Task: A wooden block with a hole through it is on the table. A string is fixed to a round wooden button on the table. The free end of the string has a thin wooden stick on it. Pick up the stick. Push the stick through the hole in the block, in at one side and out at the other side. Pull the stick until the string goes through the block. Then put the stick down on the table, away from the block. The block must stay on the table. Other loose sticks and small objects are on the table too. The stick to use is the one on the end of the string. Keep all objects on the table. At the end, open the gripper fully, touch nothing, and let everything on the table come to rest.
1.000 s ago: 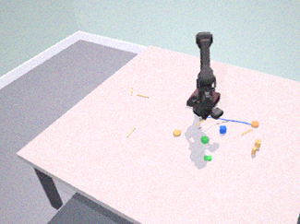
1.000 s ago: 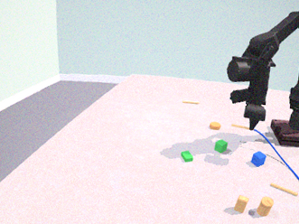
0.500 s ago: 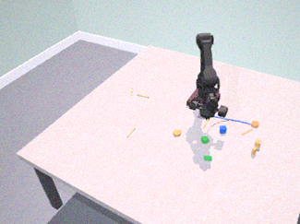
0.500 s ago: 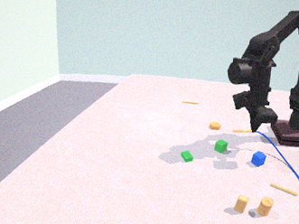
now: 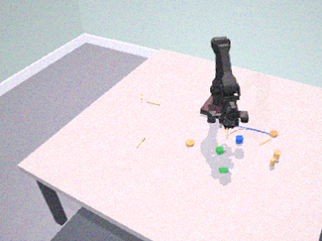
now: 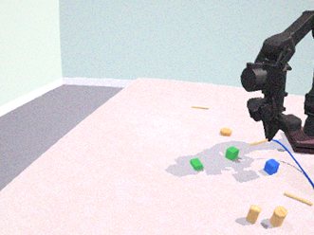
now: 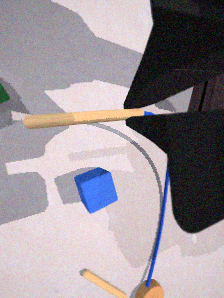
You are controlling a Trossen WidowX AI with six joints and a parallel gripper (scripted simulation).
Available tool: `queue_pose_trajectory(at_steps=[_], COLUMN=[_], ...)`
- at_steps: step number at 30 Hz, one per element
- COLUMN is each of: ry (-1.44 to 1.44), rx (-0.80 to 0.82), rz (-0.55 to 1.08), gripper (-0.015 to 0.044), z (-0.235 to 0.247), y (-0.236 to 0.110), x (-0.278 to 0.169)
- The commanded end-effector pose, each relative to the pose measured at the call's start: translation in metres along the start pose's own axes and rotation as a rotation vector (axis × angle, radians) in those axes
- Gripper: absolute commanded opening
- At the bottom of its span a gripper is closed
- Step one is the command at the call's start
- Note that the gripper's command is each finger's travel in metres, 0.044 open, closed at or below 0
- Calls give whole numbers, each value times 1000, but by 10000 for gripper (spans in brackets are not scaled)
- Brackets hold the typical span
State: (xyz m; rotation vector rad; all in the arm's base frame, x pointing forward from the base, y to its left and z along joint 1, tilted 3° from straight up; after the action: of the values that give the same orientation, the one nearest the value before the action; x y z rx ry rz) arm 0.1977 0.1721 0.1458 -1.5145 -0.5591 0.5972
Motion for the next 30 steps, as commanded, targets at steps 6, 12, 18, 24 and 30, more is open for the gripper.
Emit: queue_pose_trajectory(at_steps=[6, 12, 18, 24, 30], ry=[-219, -363, -506, -642, -778], rx=[11, 17, 24, 30, 36], rz=[11, 19, 27, 33, 38], gripper=[0, 0, 0, 0, 0], z=[11, 17, 24, 32, 39], y=[-2, -2, -2, -3, -3], x=[7, 10, 12, 15, 17])
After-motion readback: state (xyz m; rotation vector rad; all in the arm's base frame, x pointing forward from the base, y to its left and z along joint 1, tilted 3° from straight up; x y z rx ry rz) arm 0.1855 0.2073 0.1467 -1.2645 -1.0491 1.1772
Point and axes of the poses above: the point midway between the two fingers, 35 mm back from their tips, its own y axis out along the fingers, its own z axis across the jaws, x = y × z, the point moved 8 cm from there along -y, back along the fingers, and after that the axes turned 8 degrees about -y, right-handed, at the moved point
